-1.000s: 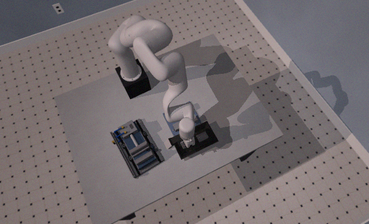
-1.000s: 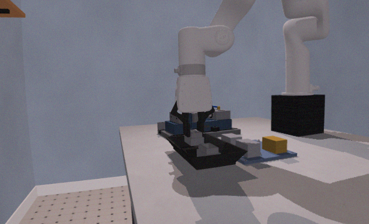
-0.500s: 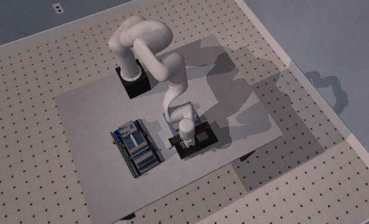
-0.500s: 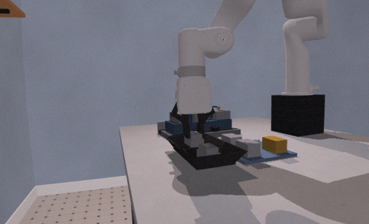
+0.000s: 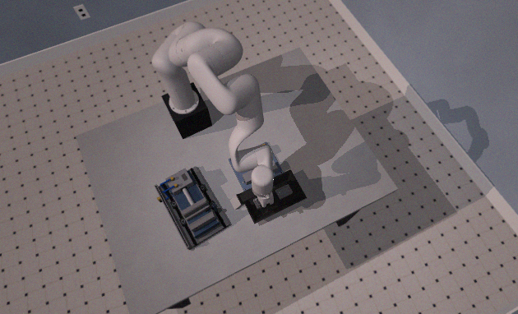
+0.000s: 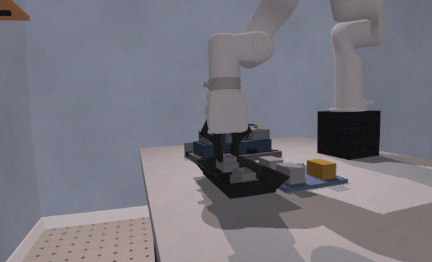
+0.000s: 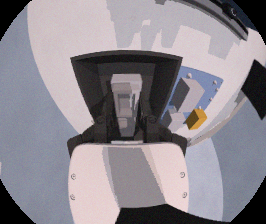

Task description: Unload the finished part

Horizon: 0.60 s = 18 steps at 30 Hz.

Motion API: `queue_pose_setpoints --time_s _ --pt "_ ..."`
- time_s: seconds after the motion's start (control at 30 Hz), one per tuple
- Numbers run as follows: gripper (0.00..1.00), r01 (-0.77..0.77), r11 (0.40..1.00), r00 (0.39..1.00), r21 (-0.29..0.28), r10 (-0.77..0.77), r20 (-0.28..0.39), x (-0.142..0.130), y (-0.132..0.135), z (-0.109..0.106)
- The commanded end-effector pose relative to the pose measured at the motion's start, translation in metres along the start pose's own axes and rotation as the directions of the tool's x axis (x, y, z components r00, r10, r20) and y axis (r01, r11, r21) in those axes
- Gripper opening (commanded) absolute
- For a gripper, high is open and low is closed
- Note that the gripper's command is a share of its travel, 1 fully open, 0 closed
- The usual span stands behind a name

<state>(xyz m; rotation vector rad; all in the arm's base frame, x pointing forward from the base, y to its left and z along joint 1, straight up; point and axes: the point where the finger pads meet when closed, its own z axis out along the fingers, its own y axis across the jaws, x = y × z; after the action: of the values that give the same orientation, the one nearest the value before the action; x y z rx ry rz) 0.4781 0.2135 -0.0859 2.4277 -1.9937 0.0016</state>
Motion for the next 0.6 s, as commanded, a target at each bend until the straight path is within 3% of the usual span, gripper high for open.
queue_pose_setpoints --time_s 0.0,0.57 --pt "0.0 0.0 1.0 1.0 0.005 0.0 0.001 -0.0003 -0.0019 -0.0017" --pt "0.0 0.0 1.0 1.0 0.005 0.0 0.001 -0.0001 -0.002 0.0034"
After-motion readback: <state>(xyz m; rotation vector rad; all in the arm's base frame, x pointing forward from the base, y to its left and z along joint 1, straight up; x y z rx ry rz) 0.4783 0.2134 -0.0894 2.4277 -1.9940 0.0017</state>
